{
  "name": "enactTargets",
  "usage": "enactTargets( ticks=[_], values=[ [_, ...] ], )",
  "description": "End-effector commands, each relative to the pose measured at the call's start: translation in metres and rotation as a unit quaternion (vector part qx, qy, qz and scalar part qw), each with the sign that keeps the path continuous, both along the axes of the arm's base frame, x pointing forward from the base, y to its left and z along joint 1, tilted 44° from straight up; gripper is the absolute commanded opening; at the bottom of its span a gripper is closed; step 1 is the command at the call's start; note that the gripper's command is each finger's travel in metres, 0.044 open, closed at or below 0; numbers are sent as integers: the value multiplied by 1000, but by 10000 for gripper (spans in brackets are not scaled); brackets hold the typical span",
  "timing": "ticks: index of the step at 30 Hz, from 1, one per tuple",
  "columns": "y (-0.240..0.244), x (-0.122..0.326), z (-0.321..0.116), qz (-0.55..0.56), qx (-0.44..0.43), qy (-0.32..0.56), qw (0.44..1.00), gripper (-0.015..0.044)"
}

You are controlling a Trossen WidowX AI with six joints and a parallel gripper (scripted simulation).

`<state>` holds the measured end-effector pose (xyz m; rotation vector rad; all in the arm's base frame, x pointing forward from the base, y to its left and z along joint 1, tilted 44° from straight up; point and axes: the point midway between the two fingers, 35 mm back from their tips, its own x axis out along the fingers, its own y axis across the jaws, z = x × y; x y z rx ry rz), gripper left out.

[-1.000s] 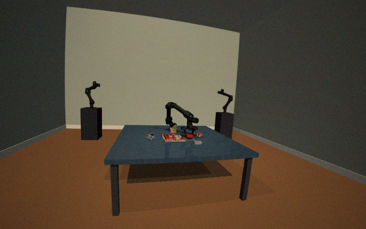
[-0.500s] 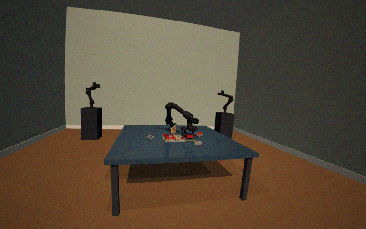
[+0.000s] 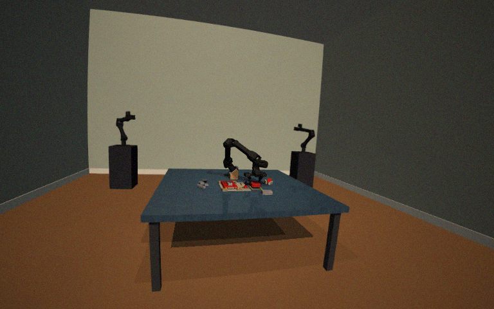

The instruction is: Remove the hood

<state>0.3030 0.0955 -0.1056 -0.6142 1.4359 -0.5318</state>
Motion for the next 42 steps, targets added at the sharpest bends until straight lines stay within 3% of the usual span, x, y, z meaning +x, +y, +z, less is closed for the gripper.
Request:
enactTargets(
  ticks=[1, 12, 29, 38, 42],
  values=[
    [-2, 0, -2, 3, -3, 1, 1000, 0],
    [-6, 0, -5, 3, -3, 1, 1000, 0],
    [-3, 0, -3, 0, 0, 0, 1000, 440],
    [46, -5, 48, 0, -4, 0, 1000, 440],
    [47, -5, 49, 0, -4, 0, 1000, 440]
  ],
)
